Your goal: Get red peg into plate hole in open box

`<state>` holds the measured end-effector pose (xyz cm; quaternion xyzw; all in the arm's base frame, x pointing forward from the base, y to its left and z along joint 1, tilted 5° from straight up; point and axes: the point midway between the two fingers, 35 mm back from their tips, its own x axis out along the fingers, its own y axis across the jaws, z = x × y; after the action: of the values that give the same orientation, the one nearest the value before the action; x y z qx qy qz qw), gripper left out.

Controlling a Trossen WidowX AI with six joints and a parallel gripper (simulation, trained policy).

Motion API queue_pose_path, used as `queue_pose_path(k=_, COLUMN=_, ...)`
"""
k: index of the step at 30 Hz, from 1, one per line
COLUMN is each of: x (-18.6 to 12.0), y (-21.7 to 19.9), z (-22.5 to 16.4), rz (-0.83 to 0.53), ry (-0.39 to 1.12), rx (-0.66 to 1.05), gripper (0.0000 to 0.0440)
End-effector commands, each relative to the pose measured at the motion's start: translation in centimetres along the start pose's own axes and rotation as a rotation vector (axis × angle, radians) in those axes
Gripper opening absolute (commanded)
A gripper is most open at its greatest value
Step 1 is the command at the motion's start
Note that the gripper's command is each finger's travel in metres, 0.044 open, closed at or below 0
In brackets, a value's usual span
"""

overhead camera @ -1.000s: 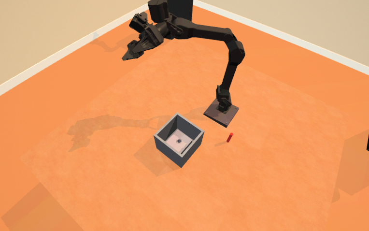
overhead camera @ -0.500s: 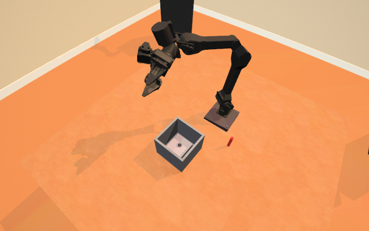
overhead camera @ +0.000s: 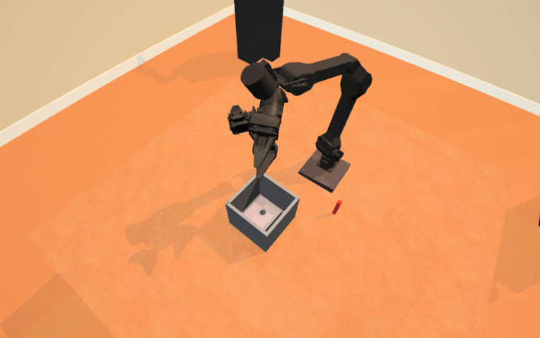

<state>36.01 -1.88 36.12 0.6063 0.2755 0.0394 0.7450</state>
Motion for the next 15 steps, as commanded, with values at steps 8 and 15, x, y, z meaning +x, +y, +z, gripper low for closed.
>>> queue_pose_path(k=8, x=1.7, y=-3.5, z=-7.5, rz=-0.175, ry=0.166, rx=0.161, gripper=0.0435)
queue_pose_path(k=15, x=2.0, y=-6.7, z=-12.4, rz=-0.337, ry=0.268, rx=0.249, gripper=0.0433)
